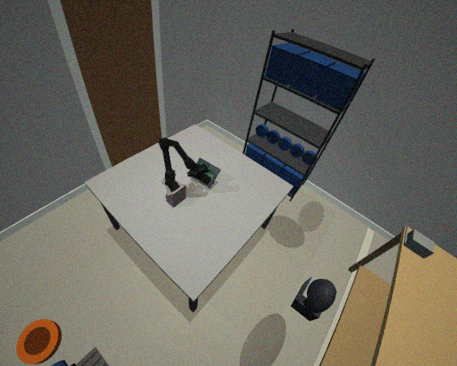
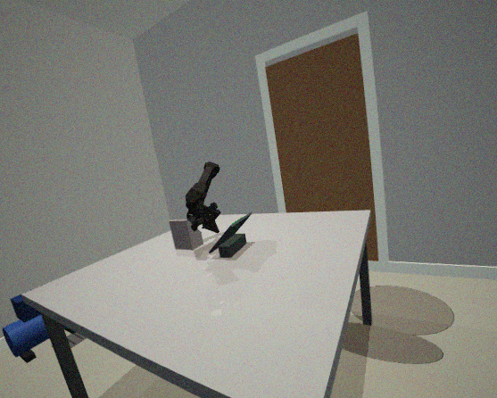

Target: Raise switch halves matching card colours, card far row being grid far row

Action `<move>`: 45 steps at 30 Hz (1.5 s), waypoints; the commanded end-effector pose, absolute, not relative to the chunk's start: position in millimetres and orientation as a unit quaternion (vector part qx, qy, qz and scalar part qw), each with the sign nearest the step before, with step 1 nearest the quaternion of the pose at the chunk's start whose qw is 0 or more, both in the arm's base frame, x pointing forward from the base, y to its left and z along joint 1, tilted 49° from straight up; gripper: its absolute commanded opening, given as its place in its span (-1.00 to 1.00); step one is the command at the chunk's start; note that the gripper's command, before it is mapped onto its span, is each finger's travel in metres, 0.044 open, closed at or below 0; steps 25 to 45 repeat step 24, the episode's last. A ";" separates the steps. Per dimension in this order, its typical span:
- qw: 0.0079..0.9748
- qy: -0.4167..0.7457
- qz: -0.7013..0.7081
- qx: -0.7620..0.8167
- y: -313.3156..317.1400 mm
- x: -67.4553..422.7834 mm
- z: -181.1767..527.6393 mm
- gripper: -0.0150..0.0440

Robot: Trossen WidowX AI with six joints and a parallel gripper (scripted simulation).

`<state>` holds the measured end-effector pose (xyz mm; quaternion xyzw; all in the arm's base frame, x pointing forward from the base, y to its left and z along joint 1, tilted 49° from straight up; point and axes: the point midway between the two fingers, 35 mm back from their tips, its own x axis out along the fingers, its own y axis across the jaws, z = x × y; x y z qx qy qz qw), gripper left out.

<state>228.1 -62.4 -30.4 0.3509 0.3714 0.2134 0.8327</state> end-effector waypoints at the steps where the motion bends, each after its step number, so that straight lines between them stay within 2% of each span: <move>1: 0.839 0.360 0.213 0.348 -83.5 207.2 -10.5 -0.49; 8: 0.839 0.359 0.213 0.349 -84.0 206.6 -8.0 -0.49; 16: 0.838 0.359 0.214 0.350 -72.0 220.3 42.1 -0.49; 45: 0.838 0.359 0.214 0.350 -72.0 220.3 42.1 -0.49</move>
